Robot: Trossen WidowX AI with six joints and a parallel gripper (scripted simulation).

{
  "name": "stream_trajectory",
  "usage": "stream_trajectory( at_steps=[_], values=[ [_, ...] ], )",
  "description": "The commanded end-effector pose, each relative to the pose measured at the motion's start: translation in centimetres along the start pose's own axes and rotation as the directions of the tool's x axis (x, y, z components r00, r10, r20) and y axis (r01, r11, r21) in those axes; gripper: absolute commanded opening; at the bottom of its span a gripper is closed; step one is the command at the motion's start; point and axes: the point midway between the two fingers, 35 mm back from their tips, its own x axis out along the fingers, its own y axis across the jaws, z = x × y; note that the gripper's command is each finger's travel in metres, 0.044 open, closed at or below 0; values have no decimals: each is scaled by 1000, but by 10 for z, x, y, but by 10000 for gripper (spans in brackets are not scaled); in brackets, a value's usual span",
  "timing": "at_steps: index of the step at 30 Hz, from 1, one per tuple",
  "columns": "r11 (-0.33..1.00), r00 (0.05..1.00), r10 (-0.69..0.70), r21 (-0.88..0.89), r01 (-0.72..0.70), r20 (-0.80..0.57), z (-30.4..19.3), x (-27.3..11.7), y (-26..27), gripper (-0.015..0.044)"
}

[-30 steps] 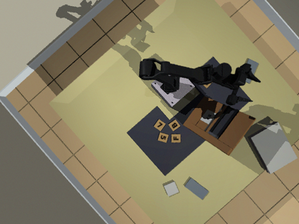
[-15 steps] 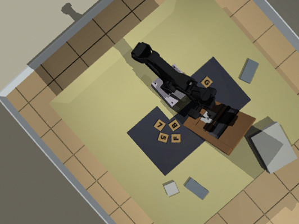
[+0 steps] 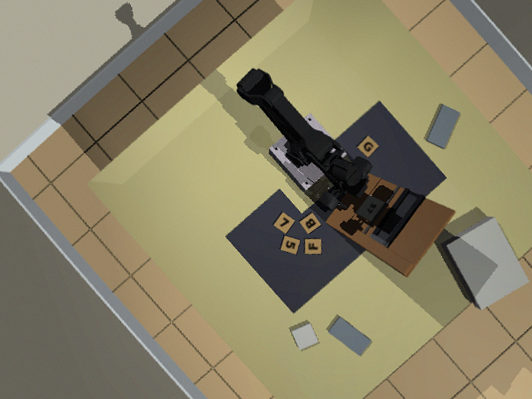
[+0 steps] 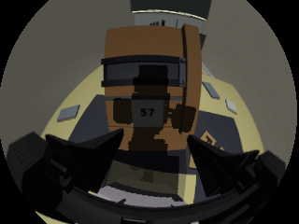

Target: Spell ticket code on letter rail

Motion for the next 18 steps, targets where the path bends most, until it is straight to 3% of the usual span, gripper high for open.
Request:
stream_trajectory(
  at_steps=[1, 10, 18],
  values=[
    [1000, 1000, 2, -20, -2, 3, 4, -2, 0, 440],
    [876, 995, 34, -476, -76, -96, 59, -20, -2, 440],
    [469, 962, 157, -841, -270, -222, 118, -42, -8, 440]
  ],
)
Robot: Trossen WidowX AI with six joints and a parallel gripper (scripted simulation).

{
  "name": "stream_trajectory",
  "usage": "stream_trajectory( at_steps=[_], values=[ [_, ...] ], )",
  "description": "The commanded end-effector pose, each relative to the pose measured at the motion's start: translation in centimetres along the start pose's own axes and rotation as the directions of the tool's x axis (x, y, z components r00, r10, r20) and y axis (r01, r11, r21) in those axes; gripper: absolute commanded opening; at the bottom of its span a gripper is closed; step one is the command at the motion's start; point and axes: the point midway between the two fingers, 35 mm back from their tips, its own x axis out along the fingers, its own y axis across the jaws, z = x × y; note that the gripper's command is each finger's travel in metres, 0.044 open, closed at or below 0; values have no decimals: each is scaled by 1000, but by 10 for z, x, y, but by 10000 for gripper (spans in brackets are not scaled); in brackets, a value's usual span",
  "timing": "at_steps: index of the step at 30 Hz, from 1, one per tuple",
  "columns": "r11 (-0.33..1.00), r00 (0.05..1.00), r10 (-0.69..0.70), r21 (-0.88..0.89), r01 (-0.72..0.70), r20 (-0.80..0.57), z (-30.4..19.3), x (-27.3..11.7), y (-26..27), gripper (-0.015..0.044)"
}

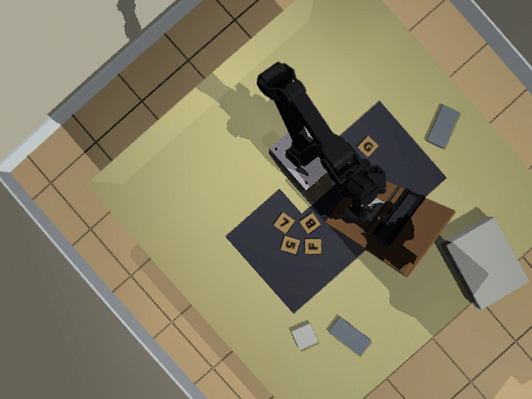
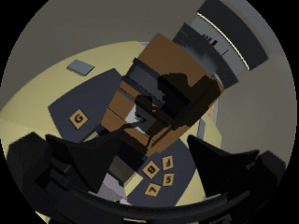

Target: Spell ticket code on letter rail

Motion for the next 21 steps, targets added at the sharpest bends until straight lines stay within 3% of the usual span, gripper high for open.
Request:
stream_trajectory(
  at_steps=[1, 4, 10, 21],
  values=[
    [876, 988, 156, -460, -145, -14, 37, -23, -35, 440],
    [766, 977, 213, -621, -166, 2, 51, -33, -52, 440],
    [616, 962, 271, -774, -145, 36, 65, -44, -73, 440],
    [606, 961, 274, -782, -141, 38, 66, -45, -74, 440]
  ],
)
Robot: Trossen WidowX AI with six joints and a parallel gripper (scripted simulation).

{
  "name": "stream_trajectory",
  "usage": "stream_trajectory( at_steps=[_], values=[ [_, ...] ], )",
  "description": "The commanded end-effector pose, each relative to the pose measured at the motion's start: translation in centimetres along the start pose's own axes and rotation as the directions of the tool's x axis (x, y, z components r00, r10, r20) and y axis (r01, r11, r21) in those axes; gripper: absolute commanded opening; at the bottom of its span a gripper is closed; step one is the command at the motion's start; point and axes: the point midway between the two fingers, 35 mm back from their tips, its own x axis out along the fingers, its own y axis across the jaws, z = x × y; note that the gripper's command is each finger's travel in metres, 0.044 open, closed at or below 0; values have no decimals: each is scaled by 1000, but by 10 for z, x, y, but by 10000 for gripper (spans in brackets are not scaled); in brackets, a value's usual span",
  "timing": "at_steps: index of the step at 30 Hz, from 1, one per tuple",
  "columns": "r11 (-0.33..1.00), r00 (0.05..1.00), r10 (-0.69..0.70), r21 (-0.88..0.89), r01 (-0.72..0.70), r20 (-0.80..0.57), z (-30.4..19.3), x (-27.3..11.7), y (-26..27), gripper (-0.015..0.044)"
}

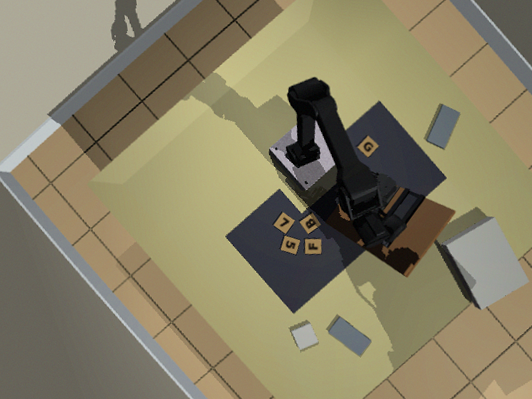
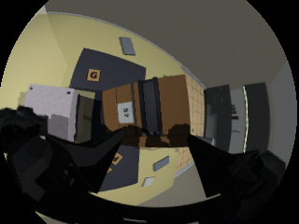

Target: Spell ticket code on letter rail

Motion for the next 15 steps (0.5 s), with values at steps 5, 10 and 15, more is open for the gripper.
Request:
stream_trajectory(
  at_steps=[5, 10, 15],
  values=[
    [995, 999, 13, -98, -9, 38, -4, -5, -12, 440],
    [995, 999, 13, -98, -9, 38, -4, -5, -12, 440],
    [995, 999, 14, -97, -10, 38, 7, -6, -10, 440]
  ],
)
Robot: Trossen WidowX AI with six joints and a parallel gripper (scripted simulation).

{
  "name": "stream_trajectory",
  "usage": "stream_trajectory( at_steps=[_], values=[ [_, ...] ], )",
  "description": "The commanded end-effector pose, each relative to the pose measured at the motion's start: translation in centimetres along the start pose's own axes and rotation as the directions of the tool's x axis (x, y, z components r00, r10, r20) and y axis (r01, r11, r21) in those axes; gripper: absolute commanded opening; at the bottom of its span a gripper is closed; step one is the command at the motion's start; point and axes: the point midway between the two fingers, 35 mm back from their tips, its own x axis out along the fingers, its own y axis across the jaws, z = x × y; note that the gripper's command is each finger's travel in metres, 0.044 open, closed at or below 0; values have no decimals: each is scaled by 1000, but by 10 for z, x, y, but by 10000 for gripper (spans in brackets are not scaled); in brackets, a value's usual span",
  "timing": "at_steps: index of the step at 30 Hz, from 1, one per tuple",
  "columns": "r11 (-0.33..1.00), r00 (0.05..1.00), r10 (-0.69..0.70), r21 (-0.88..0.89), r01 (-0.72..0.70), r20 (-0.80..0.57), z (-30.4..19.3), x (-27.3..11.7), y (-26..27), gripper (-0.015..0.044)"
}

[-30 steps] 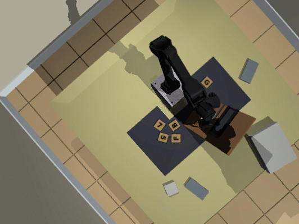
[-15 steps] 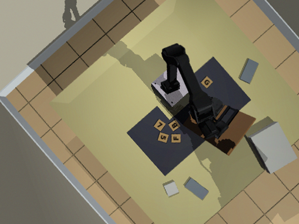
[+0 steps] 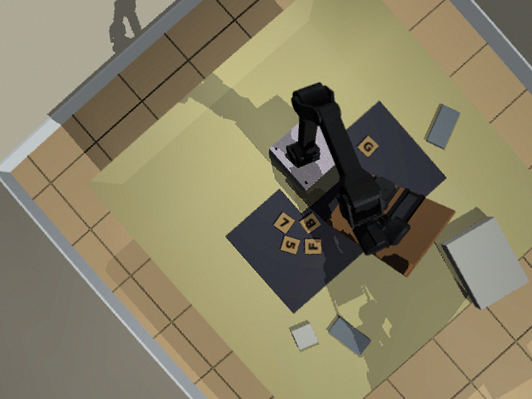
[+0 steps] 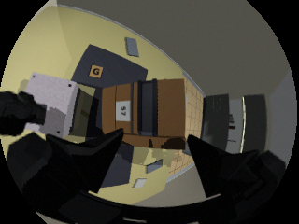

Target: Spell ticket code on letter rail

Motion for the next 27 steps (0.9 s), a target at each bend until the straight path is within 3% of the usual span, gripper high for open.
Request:
stream_trajectory(
  at_steps=[1, 14, 15, 18, 27],
  values=[
    [1000, 1000, 2, -1, -2, 4, 20, -2, 3, 440],
    [1000, 1000, 1, 0, -1, 5, 30, -3, 6, 440],
    [1000, 1000, 3, -1, -3, 0, 28, -2, 6, 414],
    [999, 996, 38, -9, -39, -76, -10, 12, 13, 340],
    [967, 925, 244, 1, -255, -292, -146, 47, 88, 340]
  ],
)
